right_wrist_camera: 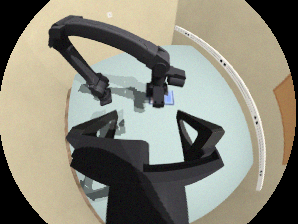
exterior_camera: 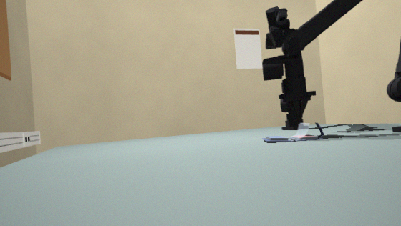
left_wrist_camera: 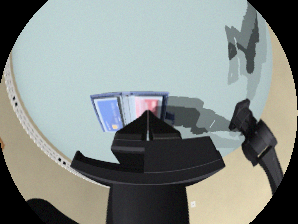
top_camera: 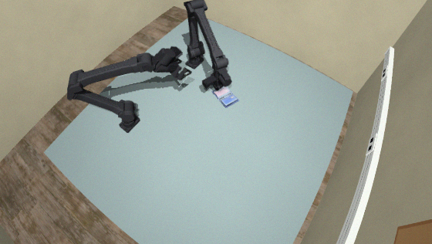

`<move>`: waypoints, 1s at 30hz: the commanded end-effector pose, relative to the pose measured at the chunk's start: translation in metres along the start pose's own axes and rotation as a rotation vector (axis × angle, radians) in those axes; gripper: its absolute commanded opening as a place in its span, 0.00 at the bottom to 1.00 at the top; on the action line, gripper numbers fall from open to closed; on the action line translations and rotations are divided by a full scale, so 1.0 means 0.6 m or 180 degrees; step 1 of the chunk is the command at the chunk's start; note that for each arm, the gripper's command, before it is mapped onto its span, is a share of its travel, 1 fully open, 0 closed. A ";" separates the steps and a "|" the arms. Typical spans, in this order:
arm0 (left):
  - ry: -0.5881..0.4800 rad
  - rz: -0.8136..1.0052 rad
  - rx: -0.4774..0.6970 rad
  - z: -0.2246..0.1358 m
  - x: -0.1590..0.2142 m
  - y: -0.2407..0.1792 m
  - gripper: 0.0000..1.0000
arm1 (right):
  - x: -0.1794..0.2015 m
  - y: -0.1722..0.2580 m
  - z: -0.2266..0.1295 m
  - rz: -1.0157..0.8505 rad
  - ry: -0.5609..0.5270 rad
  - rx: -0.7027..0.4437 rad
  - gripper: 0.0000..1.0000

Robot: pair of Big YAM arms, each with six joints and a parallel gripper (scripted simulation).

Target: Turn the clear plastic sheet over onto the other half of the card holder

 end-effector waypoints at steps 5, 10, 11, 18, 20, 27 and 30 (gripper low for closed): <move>-0.0009 0.0020 0.0477 -0.033 0.000 0.047 0.01 | -0.046 -0.002 -0.022 -0.0106 -0.0166 0.0036 1.00; 0.0006 0.0054 0.0757 -0.032 -0.005 0.055 0.01 | -0.046 -0.002 -0.022 -0.0106 -0.0166 0.0036 1.00; 0.0008 0.0054 0.0757 -0.032 -0.005 0.055 0.01 | -0.046 -0.002 -0.022 -0.0106 -0.0166 0.0036 1.00; 0.0004 0.0029 0.0700 -0.043 -0.005 0.056 0.01 | -0.046 -0.002 -0.022 -0.0106 -0.0166 0.0036 1.00; 0.0004 0.0029 0.0700 -0.043 -0.005 0.056 0.01 | -0.046 -0.002 -0.022 -0.0106 -0.0166 0.0036 1.00; -0.0003 0.0047 0.0712 -0.040 -0.002 0.064 0.01 | -0.046 -0.002 -0.022 -0.0106 -0.0166 0.0036 1.00; -0.0009 0.0042 0.0749 -0.033 0.001 0.075 0.01 | -0.046 -0.002 -0.022 -0.0106 -0.0166 0.0036 1.00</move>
Point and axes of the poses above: on each arm, the point where the finger pads meet when closed, its own z axis out along the fingers, its own y axis across the jaws, x = y × z, the point moved 1 cm from there along -z, back along the fingers, and after that the axes turned 1 degree about -z, right-handed, at the moved point
